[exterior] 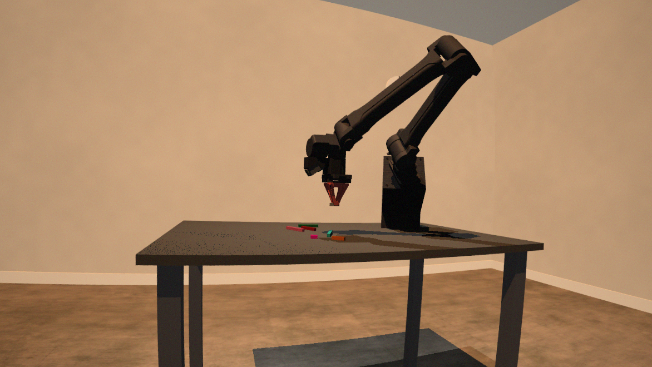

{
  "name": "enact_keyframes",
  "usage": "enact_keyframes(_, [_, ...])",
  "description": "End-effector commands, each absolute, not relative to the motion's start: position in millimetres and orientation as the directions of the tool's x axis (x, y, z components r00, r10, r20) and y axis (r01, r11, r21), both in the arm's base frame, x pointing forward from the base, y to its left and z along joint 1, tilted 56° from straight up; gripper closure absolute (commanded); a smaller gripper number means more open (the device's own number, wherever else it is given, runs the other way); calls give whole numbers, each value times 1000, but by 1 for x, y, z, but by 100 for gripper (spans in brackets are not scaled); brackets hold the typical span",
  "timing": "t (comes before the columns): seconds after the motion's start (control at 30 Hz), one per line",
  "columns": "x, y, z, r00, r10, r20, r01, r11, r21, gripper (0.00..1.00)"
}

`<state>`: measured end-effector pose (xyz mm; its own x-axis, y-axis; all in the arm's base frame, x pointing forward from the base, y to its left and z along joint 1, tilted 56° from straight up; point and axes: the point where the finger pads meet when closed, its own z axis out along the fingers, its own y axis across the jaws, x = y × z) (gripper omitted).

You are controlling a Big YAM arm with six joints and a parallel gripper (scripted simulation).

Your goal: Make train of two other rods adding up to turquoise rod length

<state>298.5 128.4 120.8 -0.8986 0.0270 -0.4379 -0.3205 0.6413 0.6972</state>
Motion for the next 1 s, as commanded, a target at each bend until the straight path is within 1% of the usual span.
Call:
enact_keyframes(0.0, [319, 119, 130, -837, -46, -545, -443, 641, 627, 95])
enact_keyframes(0.07, [319, 119, 130, -837, -46, -545, -443, 641, 627, 95])
enact_keyframes(0.1, [325, 113, 125, -809, -83, -582, -492, 638, 593, 95])
enact_keyframes(0.2, [325, 113, 125, -810, -83, -581, -491, 638, 593, 95])
enact_keyframes(0.23, [332, 107, 120, -778, -119, -617, -539, 633, 557, 95])
enact_keyframes(0.3, [331, 107, 119, -783, -119, -611, -534, 632, 561, 95])
enact_keyframes(0.33, [338, 100, 114, -748, -155, -645, -580, 624, 523, 95])
enact_keyframes(0.53, [334, 107, 114, -750, -169, -640, -589, 612, 528, 95])
enact_keyframes(0.63, [349, 87, 103, -681, -219, -699, -657, 604, 451, 95])
enact_keyframes(0.7, [348, 87, 103, -684, -219, -696, -655, 604, 454, 95])
enact_keyframes(0.73, [353, 81, 98, -649, -246, -720, -689, 592, 418, 95])
enact_keyframes(0.8, [352, 82, 97, -653, -246, -716, -686, 592, 423, 95])
enact_keyframes(0.83, [356, 76, 93, -621, -269, -736, -714, 581, 391, 95])
enact_keyframes(0.97, [360, 72, 89, -594, -288, -751, -736, 571, 363, 95])
